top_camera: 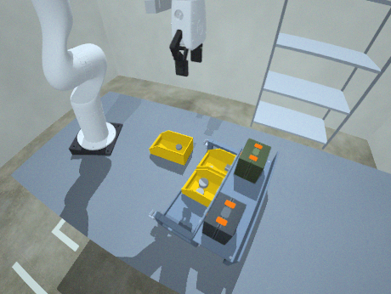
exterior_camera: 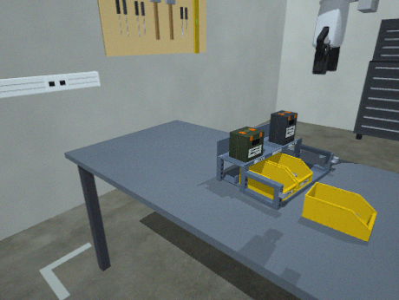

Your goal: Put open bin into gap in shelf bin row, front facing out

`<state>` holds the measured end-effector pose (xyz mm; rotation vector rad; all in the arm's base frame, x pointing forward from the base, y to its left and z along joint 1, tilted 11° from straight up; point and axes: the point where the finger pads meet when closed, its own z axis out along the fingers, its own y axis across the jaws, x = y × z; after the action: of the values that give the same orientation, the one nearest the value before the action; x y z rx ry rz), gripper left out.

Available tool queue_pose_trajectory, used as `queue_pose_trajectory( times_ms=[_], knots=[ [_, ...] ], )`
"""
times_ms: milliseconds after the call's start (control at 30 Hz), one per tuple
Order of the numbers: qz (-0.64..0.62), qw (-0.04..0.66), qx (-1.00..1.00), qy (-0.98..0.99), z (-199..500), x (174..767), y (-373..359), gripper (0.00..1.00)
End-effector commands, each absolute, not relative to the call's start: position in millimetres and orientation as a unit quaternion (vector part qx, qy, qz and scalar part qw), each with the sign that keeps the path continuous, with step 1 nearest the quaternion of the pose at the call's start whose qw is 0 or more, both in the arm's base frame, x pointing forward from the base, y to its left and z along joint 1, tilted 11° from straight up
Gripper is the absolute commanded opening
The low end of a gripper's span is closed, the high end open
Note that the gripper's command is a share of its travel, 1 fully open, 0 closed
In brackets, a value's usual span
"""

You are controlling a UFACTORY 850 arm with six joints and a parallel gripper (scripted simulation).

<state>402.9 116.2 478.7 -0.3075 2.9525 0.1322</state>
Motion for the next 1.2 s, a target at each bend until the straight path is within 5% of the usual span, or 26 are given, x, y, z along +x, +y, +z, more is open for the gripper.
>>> queue_pose_trajectory(
  times_ms=[0,1167],
  knots=[
    [0.045,0.086,-0.103,0.990,477,384,123,1.00],
    [0.045,0.085,-0.103,0.990,465,284,156,1.00]
  ],
)
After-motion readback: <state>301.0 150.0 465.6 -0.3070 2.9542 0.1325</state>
